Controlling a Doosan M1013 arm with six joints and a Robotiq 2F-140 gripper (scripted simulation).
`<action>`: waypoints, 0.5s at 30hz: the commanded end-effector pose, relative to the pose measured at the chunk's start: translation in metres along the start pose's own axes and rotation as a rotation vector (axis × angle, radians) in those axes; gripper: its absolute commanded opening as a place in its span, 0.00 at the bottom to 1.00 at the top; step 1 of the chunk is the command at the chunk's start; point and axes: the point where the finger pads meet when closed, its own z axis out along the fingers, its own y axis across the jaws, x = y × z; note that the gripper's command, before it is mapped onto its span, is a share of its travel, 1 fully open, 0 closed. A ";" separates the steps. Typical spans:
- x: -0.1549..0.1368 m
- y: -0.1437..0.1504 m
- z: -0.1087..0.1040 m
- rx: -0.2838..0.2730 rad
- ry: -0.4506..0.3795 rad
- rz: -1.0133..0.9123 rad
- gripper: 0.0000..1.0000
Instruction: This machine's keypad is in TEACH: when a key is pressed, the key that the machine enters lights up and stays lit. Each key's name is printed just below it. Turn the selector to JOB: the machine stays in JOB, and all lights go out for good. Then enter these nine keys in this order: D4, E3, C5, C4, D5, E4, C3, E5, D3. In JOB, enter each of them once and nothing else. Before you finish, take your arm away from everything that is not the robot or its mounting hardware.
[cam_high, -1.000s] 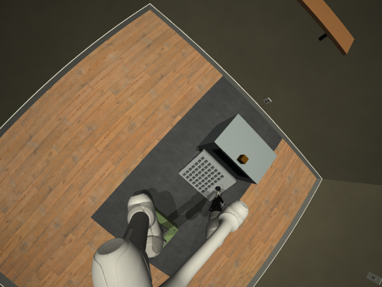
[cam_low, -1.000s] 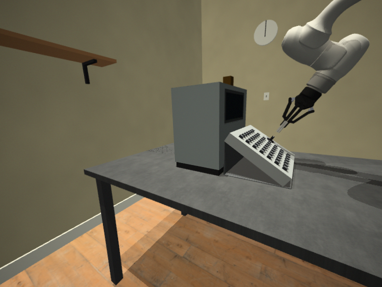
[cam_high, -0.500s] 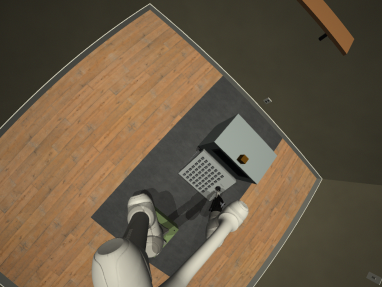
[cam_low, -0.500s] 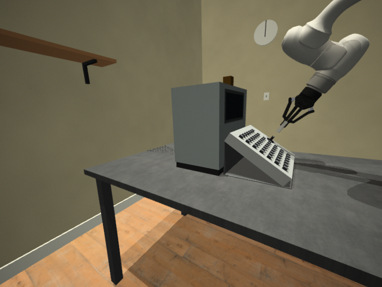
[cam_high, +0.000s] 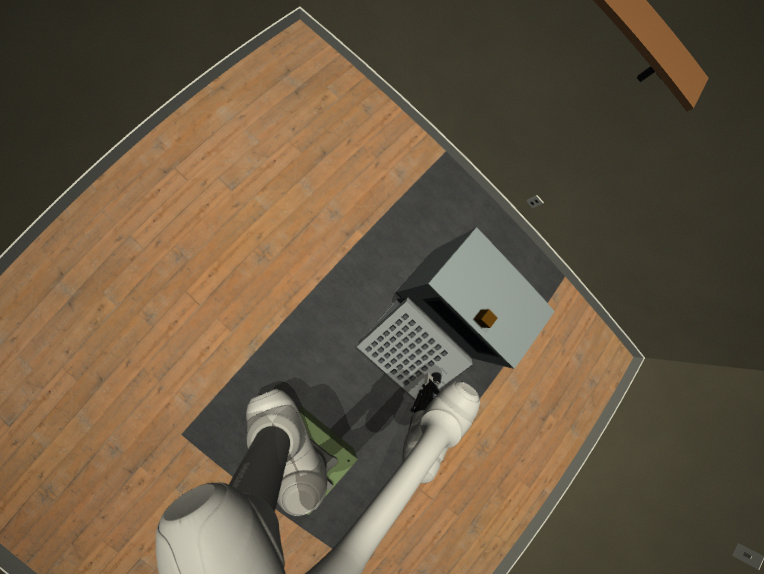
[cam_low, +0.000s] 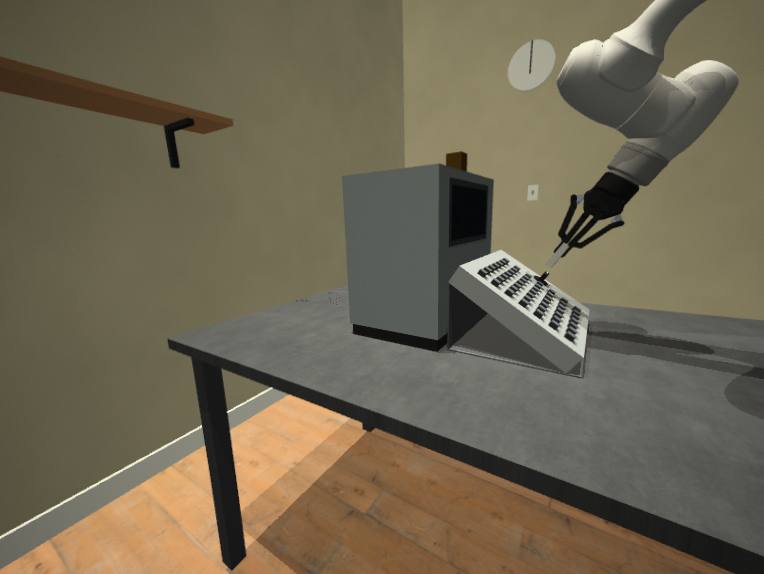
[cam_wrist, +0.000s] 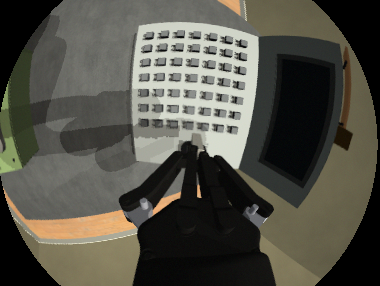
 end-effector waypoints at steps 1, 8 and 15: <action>0.063 0.009 0.007 -0.002 -0.002 -0.021 0.00; 0.117 0.017 0.013 -0.002 -0.002 -0.040 0.00; 0.117 0.017 0.016 -0.002 -0.002 -0.040 0.00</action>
